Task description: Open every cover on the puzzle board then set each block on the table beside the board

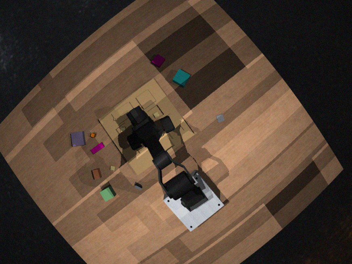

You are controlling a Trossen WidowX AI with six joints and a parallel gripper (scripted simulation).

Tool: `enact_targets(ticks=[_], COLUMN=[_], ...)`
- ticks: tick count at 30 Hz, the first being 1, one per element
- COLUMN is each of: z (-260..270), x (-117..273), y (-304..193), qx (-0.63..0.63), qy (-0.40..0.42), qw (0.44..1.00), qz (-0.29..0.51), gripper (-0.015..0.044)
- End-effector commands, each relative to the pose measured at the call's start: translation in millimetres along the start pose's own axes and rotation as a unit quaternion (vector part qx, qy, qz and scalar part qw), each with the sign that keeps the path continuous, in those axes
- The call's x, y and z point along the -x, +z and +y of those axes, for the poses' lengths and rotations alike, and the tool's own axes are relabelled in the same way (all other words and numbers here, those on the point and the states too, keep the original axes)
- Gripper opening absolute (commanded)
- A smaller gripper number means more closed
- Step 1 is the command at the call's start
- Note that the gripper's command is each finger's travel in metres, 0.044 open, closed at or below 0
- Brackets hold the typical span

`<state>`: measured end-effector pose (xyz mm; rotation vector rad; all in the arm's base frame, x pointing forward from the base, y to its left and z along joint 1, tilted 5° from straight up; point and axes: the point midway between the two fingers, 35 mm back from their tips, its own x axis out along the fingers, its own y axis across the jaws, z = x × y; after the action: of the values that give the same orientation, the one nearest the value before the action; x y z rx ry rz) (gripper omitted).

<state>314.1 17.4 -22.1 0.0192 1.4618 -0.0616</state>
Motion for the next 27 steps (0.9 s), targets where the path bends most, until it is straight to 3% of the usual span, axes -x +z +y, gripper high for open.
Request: enact_targets(ticks=[1, 27], z=[-1.9, -14.6], x=[-1.2, -4.2], y=[-1.6, -12.5], qx=[0.001, 0.004], qy=[0.002, 0.001], qw=[1.000, 1.000], qz=[0.000, 0.000], gripper=[0.0000, 0.0000])
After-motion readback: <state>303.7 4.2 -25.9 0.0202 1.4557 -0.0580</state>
